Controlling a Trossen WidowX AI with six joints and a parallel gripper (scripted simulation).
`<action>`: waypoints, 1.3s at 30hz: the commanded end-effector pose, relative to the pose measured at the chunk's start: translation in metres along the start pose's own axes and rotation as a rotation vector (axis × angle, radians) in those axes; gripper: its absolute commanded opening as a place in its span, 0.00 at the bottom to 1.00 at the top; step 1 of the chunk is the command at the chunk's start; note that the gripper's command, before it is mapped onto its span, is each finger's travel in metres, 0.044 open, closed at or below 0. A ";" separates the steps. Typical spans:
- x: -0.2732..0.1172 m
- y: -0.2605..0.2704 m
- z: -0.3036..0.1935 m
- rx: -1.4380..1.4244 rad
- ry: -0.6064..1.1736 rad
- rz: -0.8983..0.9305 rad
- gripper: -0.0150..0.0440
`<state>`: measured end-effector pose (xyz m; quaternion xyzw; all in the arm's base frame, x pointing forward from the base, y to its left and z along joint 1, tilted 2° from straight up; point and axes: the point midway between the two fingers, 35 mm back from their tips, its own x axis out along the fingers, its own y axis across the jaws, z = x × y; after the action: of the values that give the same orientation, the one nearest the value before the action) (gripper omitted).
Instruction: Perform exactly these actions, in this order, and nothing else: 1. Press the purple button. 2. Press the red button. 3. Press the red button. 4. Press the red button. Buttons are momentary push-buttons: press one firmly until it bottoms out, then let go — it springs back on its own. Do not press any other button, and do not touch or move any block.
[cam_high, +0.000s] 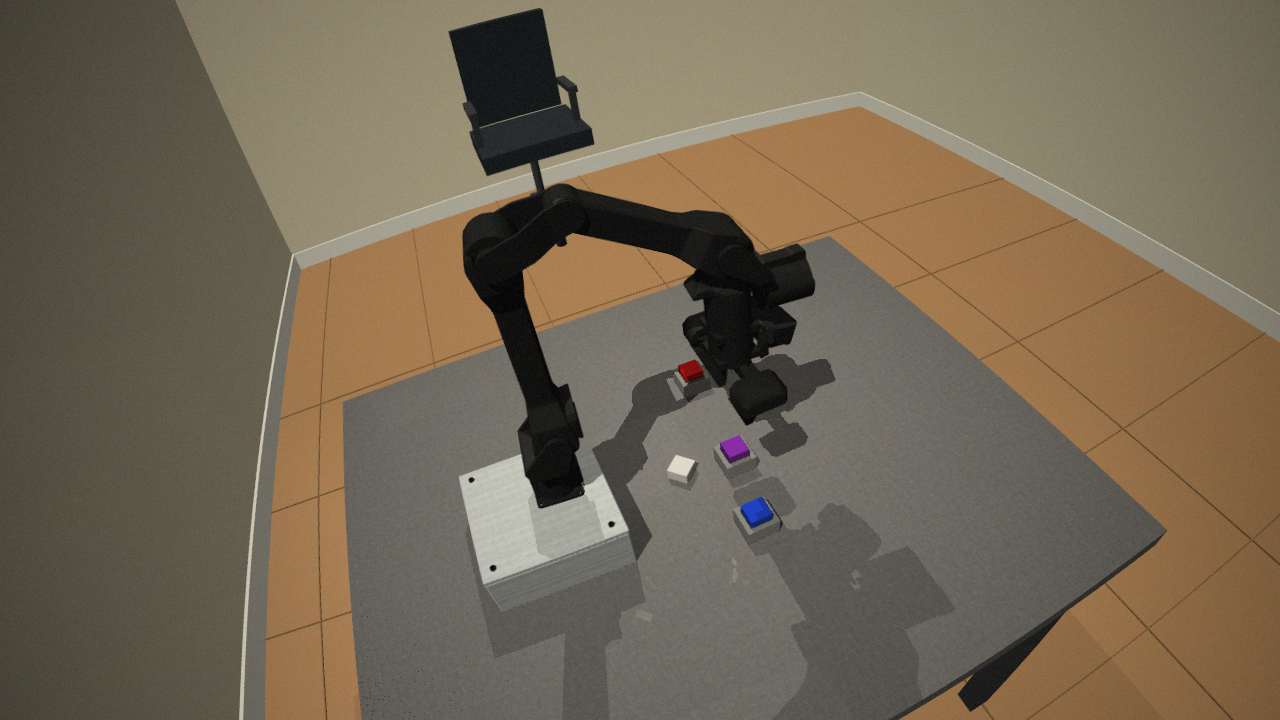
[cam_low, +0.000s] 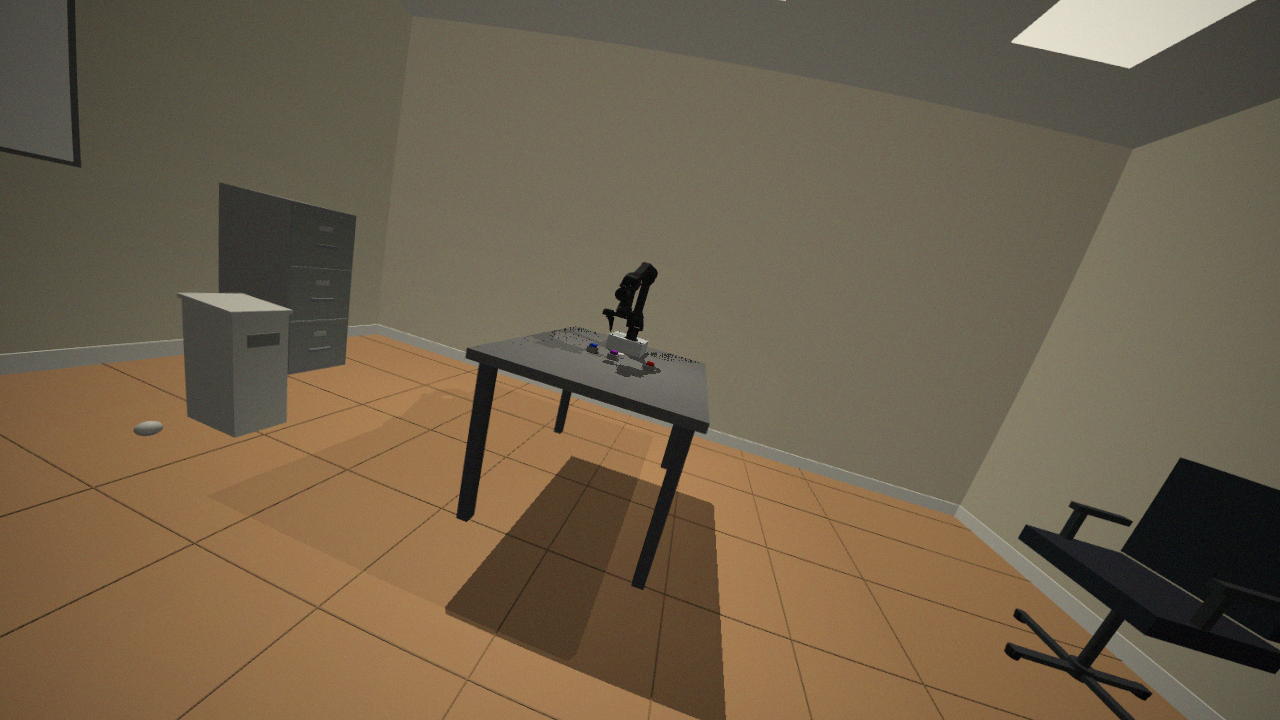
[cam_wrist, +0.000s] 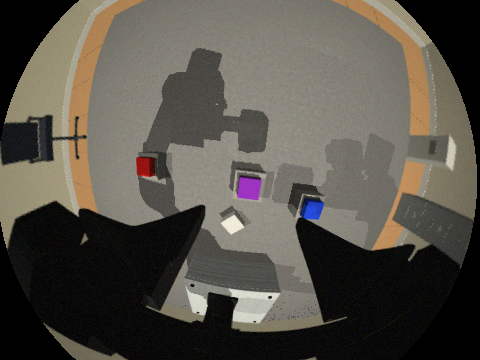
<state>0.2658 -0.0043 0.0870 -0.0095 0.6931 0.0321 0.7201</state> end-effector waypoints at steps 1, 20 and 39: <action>0.038 -0.001 -0.002 -0.011 0.020 -0.003 0.75; 0.061 -0.001 -0.004 -0.011 0.020 -0.003 0.29; 0.084 -0.001 -0.004 -0.011 0.021 -0.003 0.29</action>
<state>0.2673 -0.0022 0.0119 -0.0131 0.6957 0.0348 0.7173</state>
